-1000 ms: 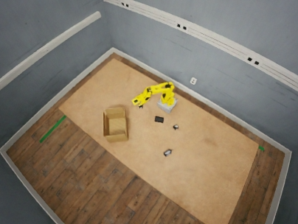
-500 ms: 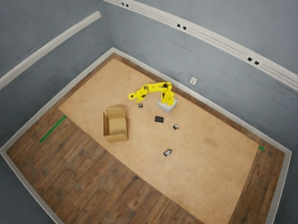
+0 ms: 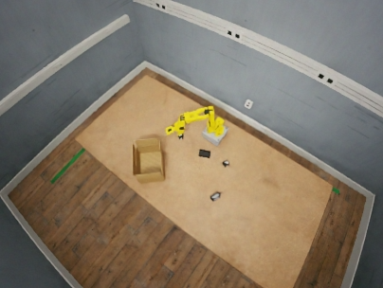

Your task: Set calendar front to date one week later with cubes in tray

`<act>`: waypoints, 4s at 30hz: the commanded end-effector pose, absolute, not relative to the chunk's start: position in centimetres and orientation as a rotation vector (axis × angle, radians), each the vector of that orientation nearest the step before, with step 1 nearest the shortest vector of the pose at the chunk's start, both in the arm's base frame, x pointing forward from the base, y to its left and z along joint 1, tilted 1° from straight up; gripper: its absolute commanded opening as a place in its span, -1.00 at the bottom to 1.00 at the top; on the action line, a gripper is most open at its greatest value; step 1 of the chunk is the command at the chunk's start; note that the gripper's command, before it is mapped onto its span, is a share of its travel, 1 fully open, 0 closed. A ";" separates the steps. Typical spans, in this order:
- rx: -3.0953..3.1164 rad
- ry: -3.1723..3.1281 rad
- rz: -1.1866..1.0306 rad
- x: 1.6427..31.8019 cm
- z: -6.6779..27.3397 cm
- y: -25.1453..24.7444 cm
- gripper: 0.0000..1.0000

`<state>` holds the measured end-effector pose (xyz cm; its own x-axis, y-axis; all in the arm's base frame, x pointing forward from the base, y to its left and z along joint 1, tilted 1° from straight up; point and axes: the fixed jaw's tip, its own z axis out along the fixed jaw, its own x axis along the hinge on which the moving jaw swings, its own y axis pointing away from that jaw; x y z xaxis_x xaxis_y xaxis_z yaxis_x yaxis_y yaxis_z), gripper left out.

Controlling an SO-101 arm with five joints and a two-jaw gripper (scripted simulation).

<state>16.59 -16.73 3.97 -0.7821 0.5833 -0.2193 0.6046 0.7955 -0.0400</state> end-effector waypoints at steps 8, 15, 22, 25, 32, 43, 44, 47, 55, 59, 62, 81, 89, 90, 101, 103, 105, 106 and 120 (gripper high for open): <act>1.020 2.968 -0.003 15.0 -0.3 -15.3 -0.30; 1.062 2.965 0.007 14.5 -0.5 -15.6 -0.30; 1.062 2.965 0.007 14.5 -0.5 -15.6 -0.30; 1.062 2.965 0.007 14.5 -0.5 -15.6 -0.30; 1.062 2.965 0.007 14.5 -0.5 -15.6 -0.30; 1.062 2.965 0.007 14.5 -1.1 -15.6 -0.30; 1.062 2.965 0.007 14.5 -1.2 -15.6 -0.30; 1.062 2.965 0.007 14.5 -1.3 -15.6 -0.30; 1.062 2.965 0.007 14.6 -2.6 -15.6 -0.30; 1.062 2.965 0.007 14.5 -3.2 -15.6 -0.30; 1.062 2.965 0.007 14.5 -3.7 -15.6 -0.30; 1.062 2.965 0.007 14.5 -4.5 -15.5 -0.30; 1.062 2.965 0.007 14.4 -4.5 -15.6 -0.31; 1.062 2.965 0.007 14.4 -4.5 -15.6 -0.32; 1.062 2.965 0.007 14.3 -4.5 -15.8 -0.40; 1.062 2.965 0.007 14.2 -4.5 -15.9 -0.42; 1.062 2.965 0.007 14.1 -4.5 -15.9 -0.44; 1.062 2.965 0.007 14.1 -4.5 -16.0 -0.46; 1.062 2.965 0.007 13.8 -4.5 -16.3 -0.58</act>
